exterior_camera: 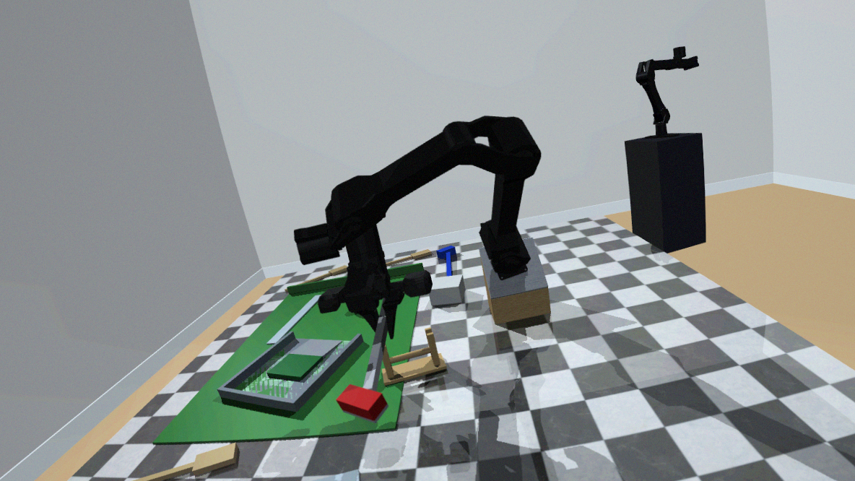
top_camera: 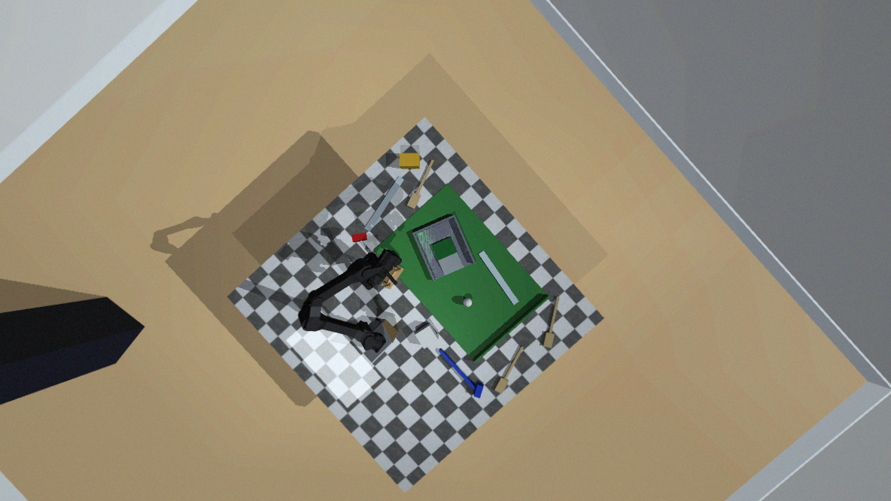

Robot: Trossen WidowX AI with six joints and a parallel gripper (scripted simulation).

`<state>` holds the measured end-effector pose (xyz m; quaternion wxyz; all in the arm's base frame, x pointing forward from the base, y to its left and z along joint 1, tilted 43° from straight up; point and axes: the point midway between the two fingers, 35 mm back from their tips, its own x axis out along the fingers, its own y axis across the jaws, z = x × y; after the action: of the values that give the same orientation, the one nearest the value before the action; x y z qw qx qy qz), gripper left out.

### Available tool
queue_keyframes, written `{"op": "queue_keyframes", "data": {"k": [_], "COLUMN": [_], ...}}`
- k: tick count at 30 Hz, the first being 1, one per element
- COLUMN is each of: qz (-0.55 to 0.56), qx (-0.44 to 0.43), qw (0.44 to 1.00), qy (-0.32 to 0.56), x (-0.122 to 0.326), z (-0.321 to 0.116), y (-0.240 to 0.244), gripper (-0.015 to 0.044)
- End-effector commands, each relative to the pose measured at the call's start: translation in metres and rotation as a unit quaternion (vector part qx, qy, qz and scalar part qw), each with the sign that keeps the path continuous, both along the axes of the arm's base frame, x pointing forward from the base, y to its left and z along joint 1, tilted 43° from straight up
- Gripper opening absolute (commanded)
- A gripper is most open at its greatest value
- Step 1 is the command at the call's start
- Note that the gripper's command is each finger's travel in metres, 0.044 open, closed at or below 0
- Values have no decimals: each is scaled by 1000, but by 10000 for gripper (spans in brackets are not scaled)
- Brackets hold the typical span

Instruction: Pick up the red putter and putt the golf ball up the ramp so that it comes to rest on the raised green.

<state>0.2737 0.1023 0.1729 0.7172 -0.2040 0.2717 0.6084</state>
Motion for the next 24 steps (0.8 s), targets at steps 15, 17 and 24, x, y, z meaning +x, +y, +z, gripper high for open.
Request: {"op": "queue_keyframes", "data": {"k": [15,17,24], "qz": [-159,-177,-240], "qx": [75,86,125], "qw": [961,951,910], "qy": [215,238,314], "x": [21,22,23], "z": [-56,-62,-84], "y": [-68,-77,-106], "gripper": [0,0,0]}}
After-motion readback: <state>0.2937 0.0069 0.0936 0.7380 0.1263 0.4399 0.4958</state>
